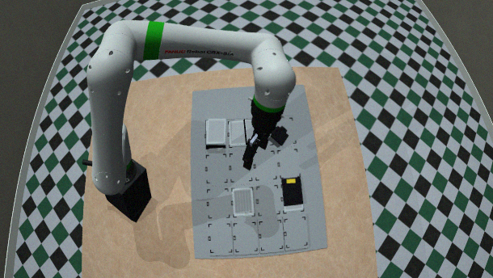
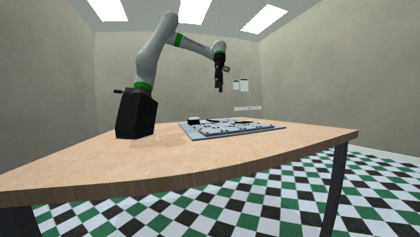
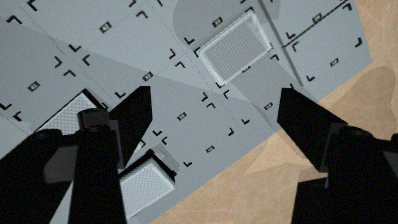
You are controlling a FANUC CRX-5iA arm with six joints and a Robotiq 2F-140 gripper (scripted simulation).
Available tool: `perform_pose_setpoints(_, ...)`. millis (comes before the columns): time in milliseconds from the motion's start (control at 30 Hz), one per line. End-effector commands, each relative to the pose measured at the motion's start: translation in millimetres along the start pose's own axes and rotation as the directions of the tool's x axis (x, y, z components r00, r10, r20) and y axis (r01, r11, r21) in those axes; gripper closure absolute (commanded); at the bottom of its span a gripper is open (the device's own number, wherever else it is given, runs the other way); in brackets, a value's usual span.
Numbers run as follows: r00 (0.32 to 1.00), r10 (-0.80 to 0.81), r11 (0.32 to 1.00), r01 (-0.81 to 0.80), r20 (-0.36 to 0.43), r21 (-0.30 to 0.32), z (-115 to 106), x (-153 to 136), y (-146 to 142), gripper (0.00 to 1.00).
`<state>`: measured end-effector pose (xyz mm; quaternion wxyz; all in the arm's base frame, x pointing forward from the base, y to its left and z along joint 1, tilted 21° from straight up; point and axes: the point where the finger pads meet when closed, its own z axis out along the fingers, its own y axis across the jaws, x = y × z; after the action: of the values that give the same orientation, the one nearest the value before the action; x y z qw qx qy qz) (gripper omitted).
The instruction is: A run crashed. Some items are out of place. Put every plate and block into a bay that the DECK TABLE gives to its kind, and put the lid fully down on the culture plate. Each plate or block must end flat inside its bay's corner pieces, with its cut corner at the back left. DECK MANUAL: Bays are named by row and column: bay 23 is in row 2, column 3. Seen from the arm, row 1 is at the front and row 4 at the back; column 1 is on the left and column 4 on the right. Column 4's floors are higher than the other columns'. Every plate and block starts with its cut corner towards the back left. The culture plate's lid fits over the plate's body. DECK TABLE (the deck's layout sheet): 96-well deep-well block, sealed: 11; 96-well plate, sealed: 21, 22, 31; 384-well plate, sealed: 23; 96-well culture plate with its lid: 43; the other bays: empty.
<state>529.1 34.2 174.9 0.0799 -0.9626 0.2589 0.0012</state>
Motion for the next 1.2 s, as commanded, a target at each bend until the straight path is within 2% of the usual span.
perform_pose_setpoints(0, 0.996, 0.086, 0.996, -0.086, -0.001, 0.024, 15, 2, -4, 0.30)
perform_pose_setpoints(67, 0.996, 0.086, 0.996, -0.086, -0.001, 0.024, 15, 2, -4, 0.30)
perform_pose_setpoints(233, 0.969, 0.245, 0.967, -0.245, 0.017, 0.064, 40, 4, -8, 0.30)
perform_pose_setpoints(300, 0.965, 0.260, 0.963, -0.261, 0.019, 0.068, 45, 4, -9, 0.30)
perform_pose_setpoints(533, 0.892, 0.449, 0.885, -0.452, 0.053, 0.108, 76, 7, -13, 0.30)
perform_pose_setpoints(633, 0.886, 0.460, 0.880, -0.463, 0.056, 0.110, 77, 7, -13, 0.30)
perform_pose_setpoints(967, 0.694, 0.708, 0.680, -0.719, 0.126, 0.144, 123, 10, -14, 0.30)
perform_pose_setpoints(1100, 0.608, 0.779, 0.590, -0.794, 0.153, 0.148, 135, 11, -13, 0.30)
perform_pose_setpoints(1167, 0.594, 0.789, 0.575, -0.804, 0.158, 0.148, 138, 11, -13, 0.30)
